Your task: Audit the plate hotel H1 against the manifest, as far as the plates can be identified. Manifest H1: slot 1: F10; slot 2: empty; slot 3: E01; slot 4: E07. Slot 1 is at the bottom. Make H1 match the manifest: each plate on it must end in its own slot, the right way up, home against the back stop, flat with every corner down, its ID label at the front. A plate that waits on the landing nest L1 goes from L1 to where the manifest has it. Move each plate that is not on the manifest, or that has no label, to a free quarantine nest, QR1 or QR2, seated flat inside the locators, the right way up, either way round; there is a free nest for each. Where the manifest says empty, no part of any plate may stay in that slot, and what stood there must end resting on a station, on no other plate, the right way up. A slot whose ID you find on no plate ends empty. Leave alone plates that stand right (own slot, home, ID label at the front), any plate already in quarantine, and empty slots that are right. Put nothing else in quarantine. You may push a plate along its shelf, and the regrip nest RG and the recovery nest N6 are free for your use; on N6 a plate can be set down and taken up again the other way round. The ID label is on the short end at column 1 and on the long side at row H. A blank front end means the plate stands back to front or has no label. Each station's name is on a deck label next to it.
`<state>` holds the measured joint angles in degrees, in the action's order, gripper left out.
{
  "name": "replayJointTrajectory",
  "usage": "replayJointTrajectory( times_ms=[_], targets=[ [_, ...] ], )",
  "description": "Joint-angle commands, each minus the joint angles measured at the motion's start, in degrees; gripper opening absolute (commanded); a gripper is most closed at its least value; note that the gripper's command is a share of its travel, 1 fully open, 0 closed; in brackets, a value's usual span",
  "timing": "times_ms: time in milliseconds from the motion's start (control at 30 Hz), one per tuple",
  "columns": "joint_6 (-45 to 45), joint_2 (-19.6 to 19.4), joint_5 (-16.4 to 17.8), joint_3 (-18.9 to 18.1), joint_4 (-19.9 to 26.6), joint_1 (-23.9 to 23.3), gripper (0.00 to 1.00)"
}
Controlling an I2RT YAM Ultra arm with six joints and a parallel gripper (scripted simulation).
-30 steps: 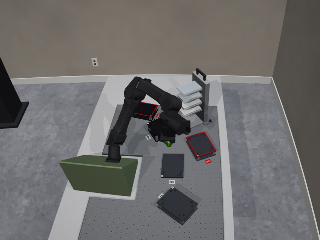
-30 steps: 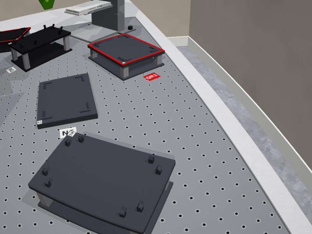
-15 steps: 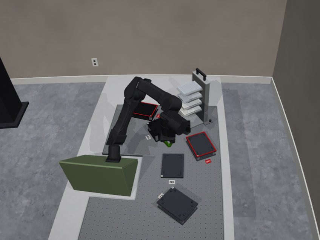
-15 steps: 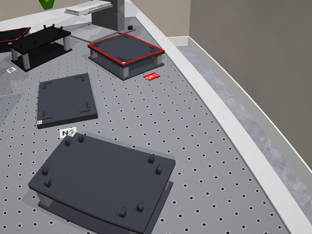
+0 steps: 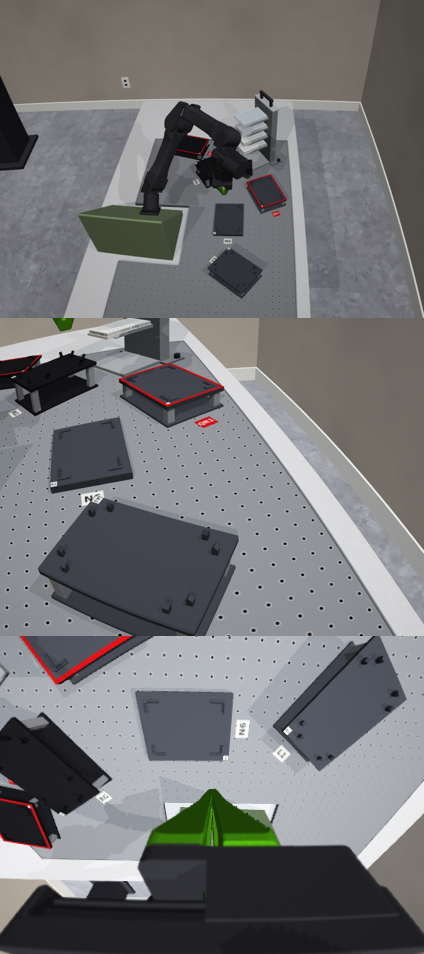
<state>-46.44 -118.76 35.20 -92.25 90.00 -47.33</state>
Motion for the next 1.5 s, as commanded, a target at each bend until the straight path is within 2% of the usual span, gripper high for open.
replayJointTrajectory(
  times_ms=[0, 1367, 1400, 1467],
  targets=[
    [-0.05, 0.23, 0.06, -0.32, -0.05, -0.7, 0.0],
    [-0.05, 0.23, 0.06, -0.32, -0.05, -0.7, 0.0],
    [3.01, 10.42, 9.74, 2.09, 0.0, 2.76, 0.0],
    [4.16, 13.15, 11.49, 3.44, 0.0, 3.56, 0.0]
  ],
)
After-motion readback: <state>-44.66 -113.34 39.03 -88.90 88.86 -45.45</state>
